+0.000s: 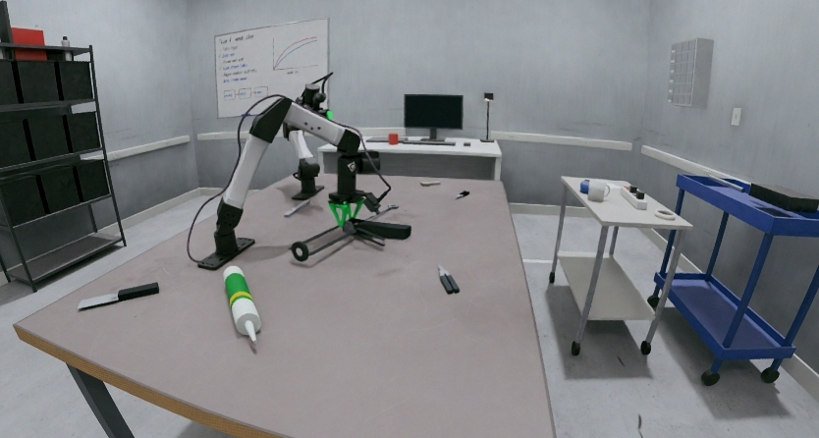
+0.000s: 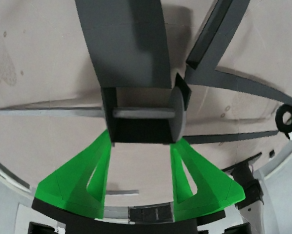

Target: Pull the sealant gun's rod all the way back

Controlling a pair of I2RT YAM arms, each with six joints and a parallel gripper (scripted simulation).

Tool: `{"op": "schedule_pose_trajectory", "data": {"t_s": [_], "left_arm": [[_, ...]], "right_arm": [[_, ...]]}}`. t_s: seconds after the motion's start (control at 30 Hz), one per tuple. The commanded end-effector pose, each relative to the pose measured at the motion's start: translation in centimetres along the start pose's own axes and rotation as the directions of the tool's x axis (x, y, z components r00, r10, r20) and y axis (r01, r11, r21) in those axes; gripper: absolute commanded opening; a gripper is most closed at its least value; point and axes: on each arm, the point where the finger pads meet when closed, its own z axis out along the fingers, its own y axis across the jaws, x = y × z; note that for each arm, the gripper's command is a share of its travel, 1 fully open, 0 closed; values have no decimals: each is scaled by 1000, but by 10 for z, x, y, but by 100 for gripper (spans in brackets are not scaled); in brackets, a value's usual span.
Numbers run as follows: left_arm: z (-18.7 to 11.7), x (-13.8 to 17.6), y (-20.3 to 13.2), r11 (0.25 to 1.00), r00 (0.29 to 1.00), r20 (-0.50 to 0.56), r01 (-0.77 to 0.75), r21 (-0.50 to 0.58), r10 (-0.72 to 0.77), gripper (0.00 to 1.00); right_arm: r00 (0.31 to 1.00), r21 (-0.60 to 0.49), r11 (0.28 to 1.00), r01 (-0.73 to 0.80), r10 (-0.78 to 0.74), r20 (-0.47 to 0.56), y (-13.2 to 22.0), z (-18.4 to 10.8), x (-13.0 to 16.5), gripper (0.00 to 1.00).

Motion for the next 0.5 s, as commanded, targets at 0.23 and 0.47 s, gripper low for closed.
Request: {"op": "schedule_pose_trajectory", "data": {"t_s": [0.23,0.47], "left_arm": [[5,1,-2,1000,1000,1,-11,3,11,66],[5,1,-2,1000,1000,1,-11,3,11,66]], "right_arm": [[1000,-14,1000,1,0,8,3,-4,-1,52],[1000,-43,999,3,-2,30,4,-25,-3,78]]}}
